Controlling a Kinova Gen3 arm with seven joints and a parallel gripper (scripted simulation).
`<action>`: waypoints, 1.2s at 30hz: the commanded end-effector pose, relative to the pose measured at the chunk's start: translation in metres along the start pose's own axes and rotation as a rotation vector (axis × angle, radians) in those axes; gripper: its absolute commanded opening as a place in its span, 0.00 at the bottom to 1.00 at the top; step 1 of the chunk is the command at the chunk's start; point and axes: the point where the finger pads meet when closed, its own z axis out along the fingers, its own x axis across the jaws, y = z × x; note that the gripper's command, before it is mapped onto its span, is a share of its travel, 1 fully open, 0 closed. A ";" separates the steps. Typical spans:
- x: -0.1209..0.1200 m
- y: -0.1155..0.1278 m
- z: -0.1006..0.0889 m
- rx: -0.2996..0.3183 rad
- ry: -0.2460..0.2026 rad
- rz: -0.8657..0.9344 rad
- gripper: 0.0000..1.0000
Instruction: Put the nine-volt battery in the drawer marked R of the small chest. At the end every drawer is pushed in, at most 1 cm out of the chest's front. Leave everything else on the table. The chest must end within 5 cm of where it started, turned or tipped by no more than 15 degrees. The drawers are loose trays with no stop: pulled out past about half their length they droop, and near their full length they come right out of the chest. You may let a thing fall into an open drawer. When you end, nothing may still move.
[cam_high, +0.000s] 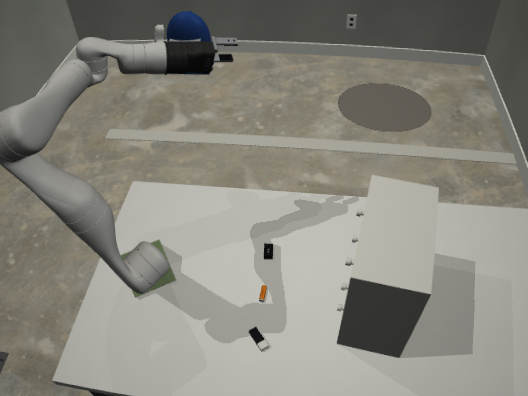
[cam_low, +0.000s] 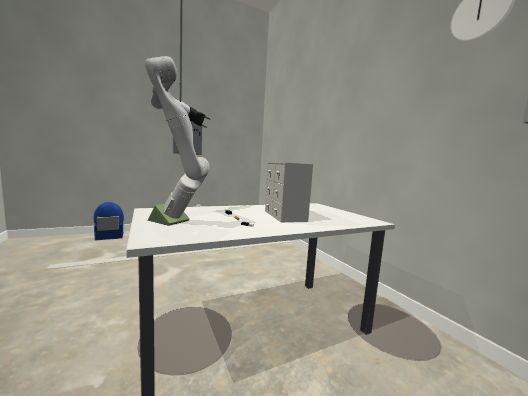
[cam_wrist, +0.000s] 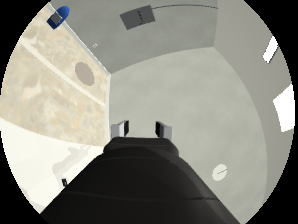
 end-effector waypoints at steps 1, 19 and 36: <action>0.006 0.006 0.005 -0.009 -0.010 0.016 1.00; 0.015 0.051 0.025 -0.111 -0.077 0.030 1.00; 0.020 0.096 0.040 -0.205 -0.154 0.042 1.00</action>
